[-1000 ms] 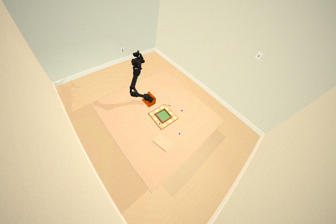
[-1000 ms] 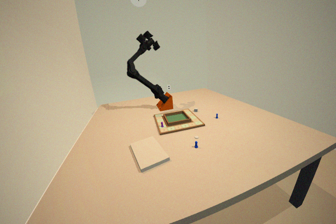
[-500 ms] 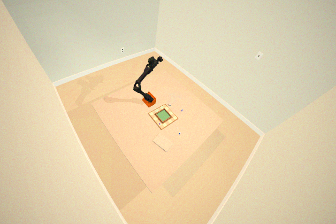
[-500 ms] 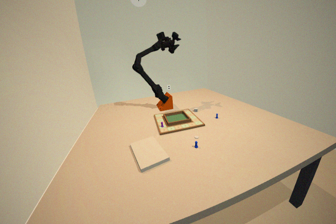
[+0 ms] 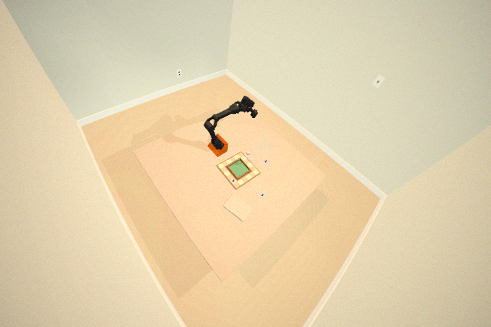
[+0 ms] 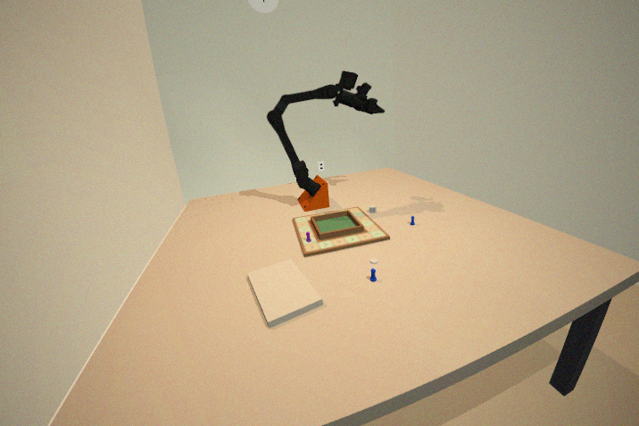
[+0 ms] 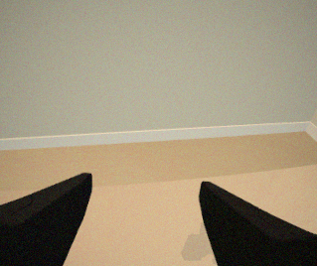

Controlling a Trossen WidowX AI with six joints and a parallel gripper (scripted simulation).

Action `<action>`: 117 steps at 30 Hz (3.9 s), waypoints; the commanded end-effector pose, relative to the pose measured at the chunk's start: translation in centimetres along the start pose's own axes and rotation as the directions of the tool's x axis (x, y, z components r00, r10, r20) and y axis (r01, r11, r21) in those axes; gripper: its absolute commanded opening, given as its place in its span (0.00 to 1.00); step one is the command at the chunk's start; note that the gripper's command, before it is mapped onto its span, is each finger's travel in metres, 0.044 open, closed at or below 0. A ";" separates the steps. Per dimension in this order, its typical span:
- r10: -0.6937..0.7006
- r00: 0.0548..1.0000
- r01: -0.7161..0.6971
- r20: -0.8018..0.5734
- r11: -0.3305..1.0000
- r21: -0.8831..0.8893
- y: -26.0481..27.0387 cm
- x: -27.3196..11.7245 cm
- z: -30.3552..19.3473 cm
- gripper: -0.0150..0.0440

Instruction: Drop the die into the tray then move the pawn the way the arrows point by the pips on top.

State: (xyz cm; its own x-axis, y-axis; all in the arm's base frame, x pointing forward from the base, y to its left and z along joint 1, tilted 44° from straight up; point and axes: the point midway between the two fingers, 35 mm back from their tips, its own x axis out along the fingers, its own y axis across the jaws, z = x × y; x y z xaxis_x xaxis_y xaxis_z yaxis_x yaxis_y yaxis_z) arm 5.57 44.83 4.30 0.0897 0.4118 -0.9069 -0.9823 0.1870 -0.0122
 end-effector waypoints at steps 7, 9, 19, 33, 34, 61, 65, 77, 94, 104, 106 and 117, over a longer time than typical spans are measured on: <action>-0.174 0.898 0.405 -0.404 0.685 0.606 -10.7 5.1 -10.8 0.72; -0.190 0.851 0.507 -0.490 0.543 0.670 -12.6 5.6 -13.4 0.72; -0.143 0.494 0.799 -0.858 -0.314 0.512 -18.9 3.8 -28.4 0.72; -0.101 0.381 0.776 -0.919 -0.505 0.377 -19.7 3.5 -31.8 0.72; -0.101 0.380 0.776 -0.919 -0.505 0.377 -19.7 3.7 -32.3 0.72; -0.102 0.379 0.776 -0.920 -0.506 0.376 -20.1 5.2 -35.9 0.72; -0.102 0.379 0.776 -0.920 -0.506 0.376 -20.1 5.2 -35.9 0.54; -0.102 0.380 0.776 -0.919 -0.506 0.377 -20.2 5.1 -35.6 0.25; -0.101 0.383 0.776 -0.918 -0.504 0.379 -19.6 2.0 -25.7 0.25; -0.100 0.386 0.821 -0.917 -0.417 0.391 -20.0 0.6 -24.5 0.25; -0.100 0.388 0.842 -0.916 -0.365 0.397 -20.4 0.2 -24.6 0.25; -0.100 0.397 0.913 -0.912 -0.063 0.404 -22.5 -1.9 -25.5 0.25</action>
State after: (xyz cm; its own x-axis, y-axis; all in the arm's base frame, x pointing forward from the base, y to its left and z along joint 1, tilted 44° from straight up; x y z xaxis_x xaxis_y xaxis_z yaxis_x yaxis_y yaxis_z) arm 22.89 17.58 -4.83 -0.0201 -0.6701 -0.7420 0.2800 0.7087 -0.6476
